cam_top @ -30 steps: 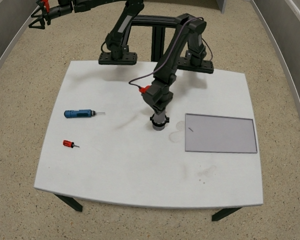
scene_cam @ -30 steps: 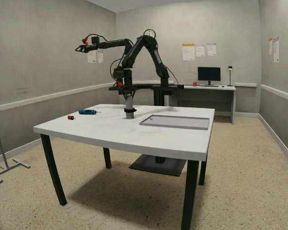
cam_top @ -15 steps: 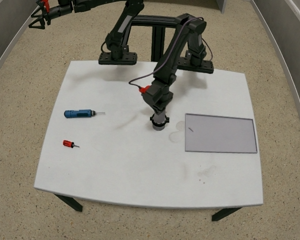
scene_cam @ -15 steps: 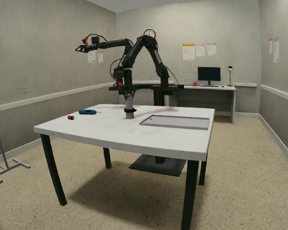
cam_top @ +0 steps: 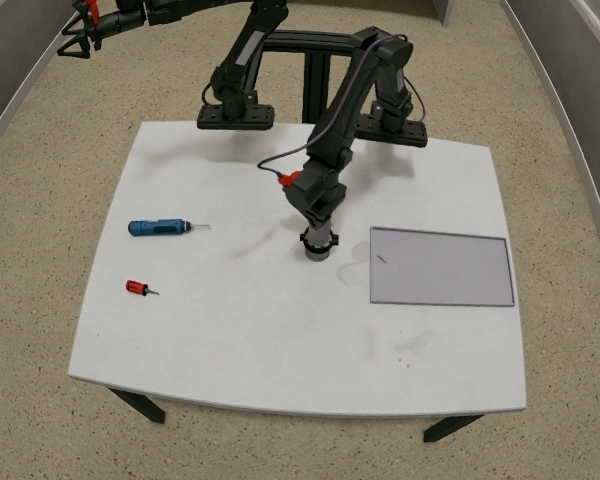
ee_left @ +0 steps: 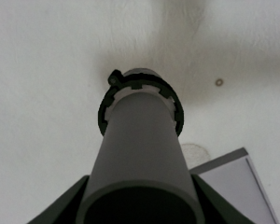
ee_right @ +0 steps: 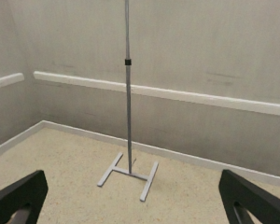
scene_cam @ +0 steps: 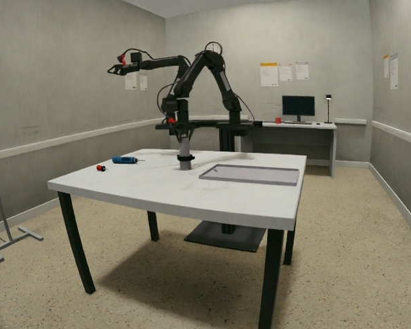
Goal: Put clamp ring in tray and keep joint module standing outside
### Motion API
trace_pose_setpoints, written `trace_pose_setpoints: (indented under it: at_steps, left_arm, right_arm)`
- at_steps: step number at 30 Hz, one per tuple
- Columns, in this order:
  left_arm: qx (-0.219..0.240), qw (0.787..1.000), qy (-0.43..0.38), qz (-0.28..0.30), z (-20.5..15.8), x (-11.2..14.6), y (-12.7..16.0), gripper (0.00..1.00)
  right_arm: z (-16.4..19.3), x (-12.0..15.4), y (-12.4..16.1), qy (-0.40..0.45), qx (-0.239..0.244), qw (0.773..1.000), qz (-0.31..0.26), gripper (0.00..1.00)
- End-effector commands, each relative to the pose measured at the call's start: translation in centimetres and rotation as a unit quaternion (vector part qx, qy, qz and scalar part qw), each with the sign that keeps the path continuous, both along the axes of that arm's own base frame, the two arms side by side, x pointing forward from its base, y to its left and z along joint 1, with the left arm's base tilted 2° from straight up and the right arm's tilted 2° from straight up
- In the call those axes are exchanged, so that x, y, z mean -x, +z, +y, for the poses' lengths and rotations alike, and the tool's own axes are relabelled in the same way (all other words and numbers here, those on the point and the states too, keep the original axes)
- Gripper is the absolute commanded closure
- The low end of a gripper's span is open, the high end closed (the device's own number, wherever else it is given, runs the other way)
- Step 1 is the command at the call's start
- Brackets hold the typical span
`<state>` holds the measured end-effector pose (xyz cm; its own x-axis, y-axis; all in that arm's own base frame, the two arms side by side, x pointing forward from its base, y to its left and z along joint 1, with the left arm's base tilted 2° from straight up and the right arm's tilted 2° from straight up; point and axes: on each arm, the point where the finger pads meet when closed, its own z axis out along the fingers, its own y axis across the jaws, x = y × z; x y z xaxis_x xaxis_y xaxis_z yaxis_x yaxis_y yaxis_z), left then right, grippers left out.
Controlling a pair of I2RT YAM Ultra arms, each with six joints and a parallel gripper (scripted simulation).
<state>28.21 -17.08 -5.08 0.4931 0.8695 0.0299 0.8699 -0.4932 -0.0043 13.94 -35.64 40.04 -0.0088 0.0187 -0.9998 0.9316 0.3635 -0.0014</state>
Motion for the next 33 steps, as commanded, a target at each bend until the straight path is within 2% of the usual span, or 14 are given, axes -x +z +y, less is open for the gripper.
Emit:
trace_pose_setpoints:
  at_steps: [1,16,28,33]
  left_arm:
    - [0.004,1.000,-0.002,-0.003,-0.26,-0.16,0.35,0.52]
    - [0.004,1.000,-0.002,-0.003,-0.26,-0.16,0.35,0.52]
    - [0.003,0.996,0.090,0.001,-0.11,0.07,0.37,0.52]
    - [0.005,0.996,0.085,-0.005,-0.25,-0.17,0.36,0.52]
  right_arm:
    - [0.20,-0.01,0.90,0.001,0.012,1.000,-0.004,0.00]
    - [0.20,-0.01,0.90,0.001,0.012,1.000,-0.004,0.00]
    - [0.20,-0.01,0.90,0.001,0.012,1.000,-0.004,0.00]
    - [0.20,-0.01,0.90,0.001,0.012,1.000,-0.004,0.00]
